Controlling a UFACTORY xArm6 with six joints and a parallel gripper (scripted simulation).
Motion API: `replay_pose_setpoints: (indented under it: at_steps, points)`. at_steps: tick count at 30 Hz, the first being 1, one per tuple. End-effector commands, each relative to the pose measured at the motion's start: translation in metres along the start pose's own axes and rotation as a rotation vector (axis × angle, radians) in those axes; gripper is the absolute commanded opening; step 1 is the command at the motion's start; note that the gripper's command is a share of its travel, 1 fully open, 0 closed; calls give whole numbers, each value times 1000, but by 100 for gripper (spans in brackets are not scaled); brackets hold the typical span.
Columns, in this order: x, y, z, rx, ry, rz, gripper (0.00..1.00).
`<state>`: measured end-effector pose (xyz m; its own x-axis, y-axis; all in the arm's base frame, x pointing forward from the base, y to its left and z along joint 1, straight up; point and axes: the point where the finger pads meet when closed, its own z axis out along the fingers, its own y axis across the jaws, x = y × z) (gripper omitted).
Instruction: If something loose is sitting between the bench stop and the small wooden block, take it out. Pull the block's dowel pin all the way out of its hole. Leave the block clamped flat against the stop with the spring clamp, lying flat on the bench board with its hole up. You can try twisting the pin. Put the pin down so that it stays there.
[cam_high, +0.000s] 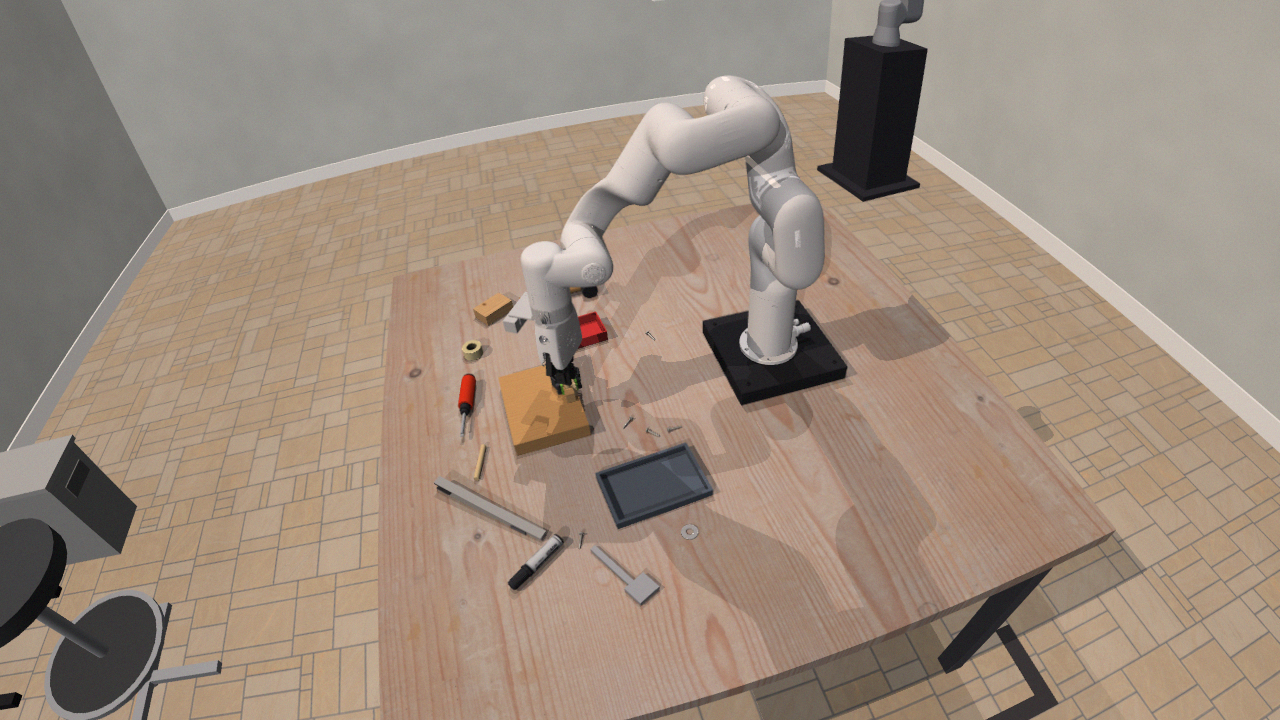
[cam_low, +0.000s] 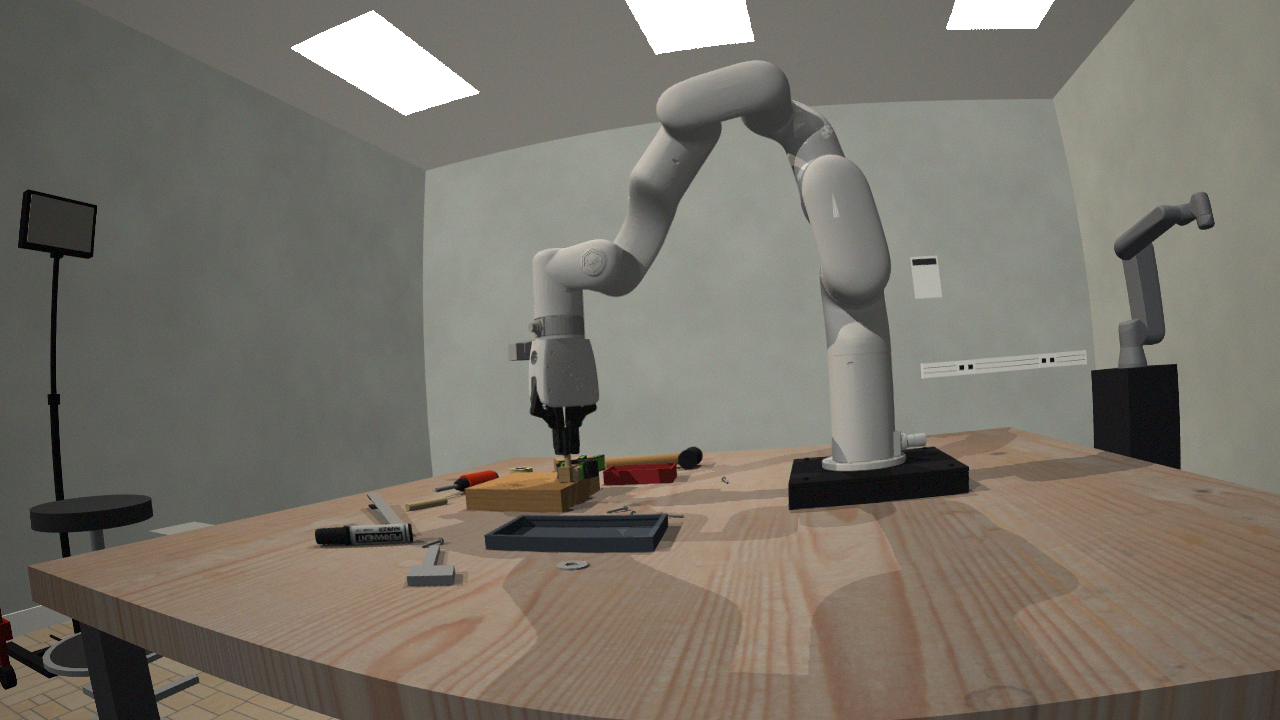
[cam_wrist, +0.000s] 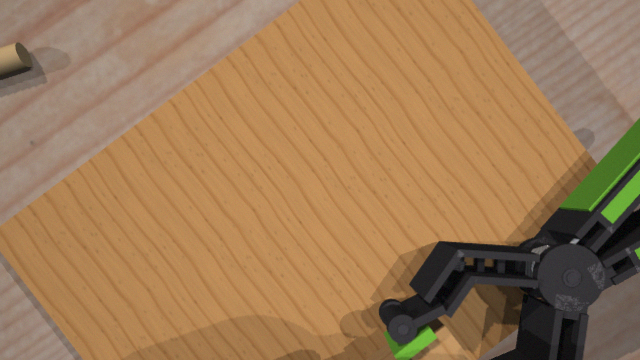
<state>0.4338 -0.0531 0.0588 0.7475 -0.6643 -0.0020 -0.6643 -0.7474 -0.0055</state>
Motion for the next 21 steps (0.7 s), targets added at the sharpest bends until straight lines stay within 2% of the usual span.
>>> replay_pose_setpoints:
  at_steps: [1, 21]
  points:
    - [1, -1, -2, 0, 5, 25, 0]
    - [1, -1, -2, 0, 5, -226, 0]
